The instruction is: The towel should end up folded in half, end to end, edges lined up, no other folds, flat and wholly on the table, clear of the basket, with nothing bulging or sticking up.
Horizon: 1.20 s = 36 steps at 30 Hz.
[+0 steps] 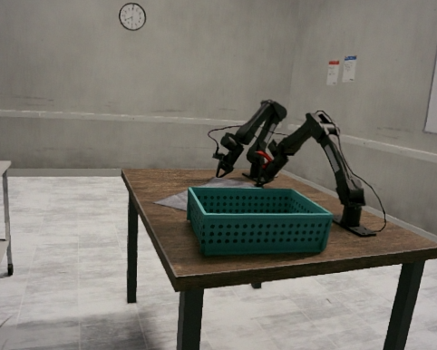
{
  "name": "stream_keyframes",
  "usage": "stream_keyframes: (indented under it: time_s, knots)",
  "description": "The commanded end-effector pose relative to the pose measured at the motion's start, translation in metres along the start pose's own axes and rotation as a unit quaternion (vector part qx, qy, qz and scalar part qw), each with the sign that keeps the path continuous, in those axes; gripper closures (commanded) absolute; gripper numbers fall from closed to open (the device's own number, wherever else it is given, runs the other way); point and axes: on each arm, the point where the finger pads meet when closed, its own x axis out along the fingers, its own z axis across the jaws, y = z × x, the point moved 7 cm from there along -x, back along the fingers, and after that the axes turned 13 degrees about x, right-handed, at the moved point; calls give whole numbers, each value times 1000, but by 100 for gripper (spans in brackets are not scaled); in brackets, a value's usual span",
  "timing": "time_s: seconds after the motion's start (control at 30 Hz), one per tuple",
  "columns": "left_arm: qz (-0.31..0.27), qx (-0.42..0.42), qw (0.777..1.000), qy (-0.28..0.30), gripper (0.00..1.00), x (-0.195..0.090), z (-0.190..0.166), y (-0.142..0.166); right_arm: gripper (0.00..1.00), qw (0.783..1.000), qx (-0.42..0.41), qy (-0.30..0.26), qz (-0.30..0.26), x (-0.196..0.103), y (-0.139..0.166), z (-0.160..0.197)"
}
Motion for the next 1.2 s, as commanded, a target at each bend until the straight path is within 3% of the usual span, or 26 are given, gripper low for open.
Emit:
stream_keyframes:
  time_s: [0.0, 0.13, 0.17, 0.2, 0.3, 0.33, 0.37, 0.47, 0.5, 0.57, 0.77, 0.8, 0.83, 0.93, 0.97, 1.07, 1.17]
  knots:
    - [-20, -11, 1000, 19, 100, -16, 18, -9, 100, 1000, -8, -3, 20, -4, -2, 15]
    - [-20, -11, 1000, 19, 100, -16, 18, -9, 100, 1000, -8, -3, 20, -4, -2, 15]
    - [-40, -17, 999, 23, 100, -23, 17, -25, 100, 1000, -1, -2, 7, -6, -7, 13]
    - [-37, -11, 998, 53, 100, -30, 34, -12, 100, 999, 11, -38, 14, -24, -14, 26]
    - [-37, -11, 998, 53, 100, -30, 34, -12, 100, 999, 11, -38, 14, -24, -14, 26]
    - [-53, 5, 995, 87, 100, -48, 54, -19, 100, 998, 48, -46, -8, -51, -34, 38]
    - [-68, 20, 990, 122, 100, -47, 59, -17, 100, 995, 77, -58, -21, -51, -31, 37]
    - [-70, 22, 989, 125, 100, -47, 60, -17, 100, 995, 77, -58, -21, -51, -31, 37]
    - [-84, 37, 983, 161, 100, -64, 71, -23, 100, 990, 108, -75, -43, -81, -49, 43]
    - [-103, 58, 971, 209, 100, -62, 78, -21, 100, 984, 137, -91, -63, -80, -45, 41]
    - [-104, 66, 969, 215, 100, -56, 67, -26, 100, 987, 132, -77, -53, -74, -43, 41]
    - [-124, 68, 959, 244, 100, -83, 86, -41, 100, 976, 167, -108, -86, -106, -54, 42]
    - [-148, 79, 947, 275, 100, -82, 90, -45, 100, 972, 180, -115, -96, -105, -52, 42]
    - [-148, 79, 947, 275, 100, -81, 90, -45, 100, 972, 180, -115, -96, -105, -52, 42]
    - [-171, 71, 934, 305, 100, -89, 95, -51, 100, 965, 197, -142, -102, -118, -55, 39]
    - [-165, 70, 935, 307, 100, -83, 94, -48, 100, 965, 197, -142, -102, -118, -55, 39]
    - [-181, 54, 924, 331, 100, -95, 89, -55, 100, 960, 208, -153, -107, -123, -59, 34]
